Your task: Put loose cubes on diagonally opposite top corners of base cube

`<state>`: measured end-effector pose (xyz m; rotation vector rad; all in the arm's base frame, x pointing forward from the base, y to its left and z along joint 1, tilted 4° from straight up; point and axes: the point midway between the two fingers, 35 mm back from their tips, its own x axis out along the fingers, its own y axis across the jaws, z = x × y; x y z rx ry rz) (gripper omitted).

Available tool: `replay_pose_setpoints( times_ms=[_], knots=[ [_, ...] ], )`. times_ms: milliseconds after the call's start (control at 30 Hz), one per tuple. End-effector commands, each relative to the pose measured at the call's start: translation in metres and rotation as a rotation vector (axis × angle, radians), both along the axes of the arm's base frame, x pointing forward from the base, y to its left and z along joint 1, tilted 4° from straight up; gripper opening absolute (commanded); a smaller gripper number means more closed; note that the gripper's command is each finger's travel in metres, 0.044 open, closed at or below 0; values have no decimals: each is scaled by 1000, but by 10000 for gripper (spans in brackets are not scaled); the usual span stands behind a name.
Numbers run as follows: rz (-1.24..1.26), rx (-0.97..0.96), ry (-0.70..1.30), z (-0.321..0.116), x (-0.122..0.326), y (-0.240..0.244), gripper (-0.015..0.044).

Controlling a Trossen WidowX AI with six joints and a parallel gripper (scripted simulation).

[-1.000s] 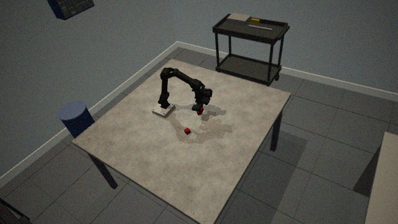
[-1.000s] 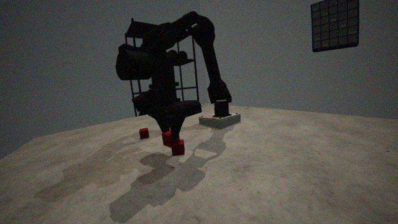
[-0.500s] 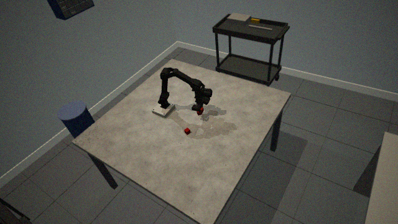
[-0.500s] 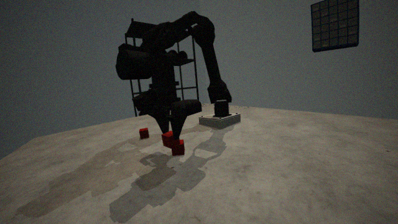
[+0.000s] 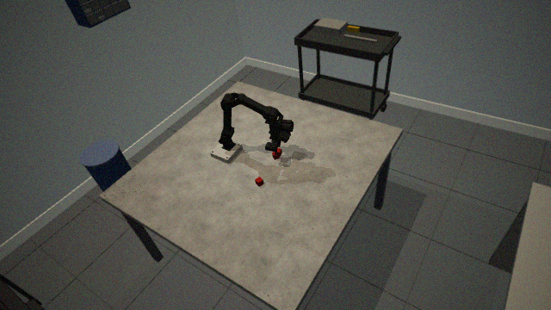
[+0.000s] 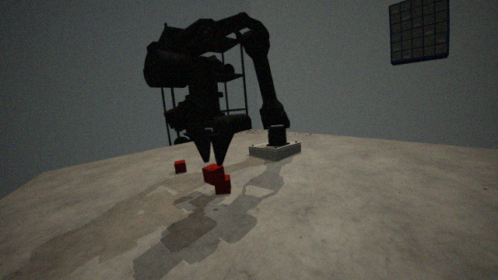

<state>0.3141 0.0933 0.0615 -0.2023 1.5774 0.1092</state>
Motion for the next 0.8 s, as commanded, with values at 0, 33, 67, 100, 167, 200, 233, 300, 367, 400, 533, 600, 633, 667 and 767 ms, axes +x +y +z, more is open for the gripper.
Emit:
replay_pose_setpoints(
  times_ms=[0, 33, 67, 100, 167, 200, 233, 300, 367, 400, 533, 600, 633, 667, 767],
  knots=[
    [-3, 3, -8, 8, 1, 1, 205],
    [-3, 3, -8, 9, 1, 1, 205],
    [-3, 3, -8, 10, 1, 1, 205],
    [-3, 3, -8, 10, 1, 1, 205],
    [-3, 3, -8, 10, 1, 1, 205],
    [-3, 3, -8, 10, 1, 1, 205],
    [7, 1, -3, 8, 1, -1, 231],
    [52, 1, -1, 10, 5, -9, 265],
    [120, 2, 2, 14, 10, -22, 265],
    [154, 2, 3, 16, 12, -29, 265],
    [291, 1, 10, 24, 20, -56, 265],
    [359, 0, 14, 28, 23, -69, 265],
    [394, 0, 16, 30, 24, -76, 265],
    [428, -1, 17, 32, 26, -84, 265],
    [530, -2, 23, 38, 28, -105, 265]
  ],
)
